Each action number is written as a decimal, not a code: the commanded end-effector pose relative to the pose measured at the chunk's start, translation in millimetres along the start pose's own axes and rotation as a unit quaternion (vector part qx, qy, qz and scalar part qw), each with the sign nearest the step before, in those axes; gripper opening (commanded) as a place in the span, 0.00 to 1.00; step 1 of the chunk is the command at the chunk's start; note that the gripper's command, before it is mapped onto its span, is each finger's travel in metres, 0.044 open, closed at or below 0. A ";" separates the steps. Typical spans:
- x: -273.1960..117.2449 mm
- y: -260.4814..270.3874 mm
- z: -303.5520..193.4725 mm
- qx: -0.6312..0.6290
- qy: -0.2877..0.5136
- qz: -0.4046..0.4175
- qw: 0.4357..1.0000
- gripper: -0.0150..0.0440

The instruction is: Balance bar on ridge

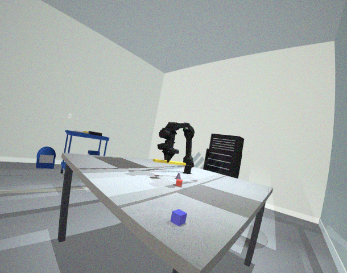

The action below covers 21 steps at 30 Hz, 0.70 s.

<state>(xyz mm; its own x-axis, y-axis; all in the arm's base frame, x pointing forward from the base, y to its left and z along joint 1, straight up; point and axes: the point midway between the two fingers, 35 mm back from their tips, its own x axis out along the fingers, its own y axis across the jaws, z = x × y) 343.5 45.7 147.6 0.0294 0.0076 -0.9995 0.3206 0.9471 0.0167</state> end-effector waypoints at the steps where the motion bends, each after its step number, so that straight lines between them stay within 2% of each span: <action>1: 0.2 8.8 -10.0 0.016 -0.001 -0.001 1.000 0.25; 21: 2.7 47.0 -58.6 0.089 0.002 0.000 0.996 0.25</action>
<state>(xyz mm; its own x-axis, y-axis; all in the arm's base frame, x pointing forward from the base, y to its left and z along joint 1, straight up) 305.0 109.7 145.9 0.0262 0.0122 -0.9996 0.4705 0.8821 0.0231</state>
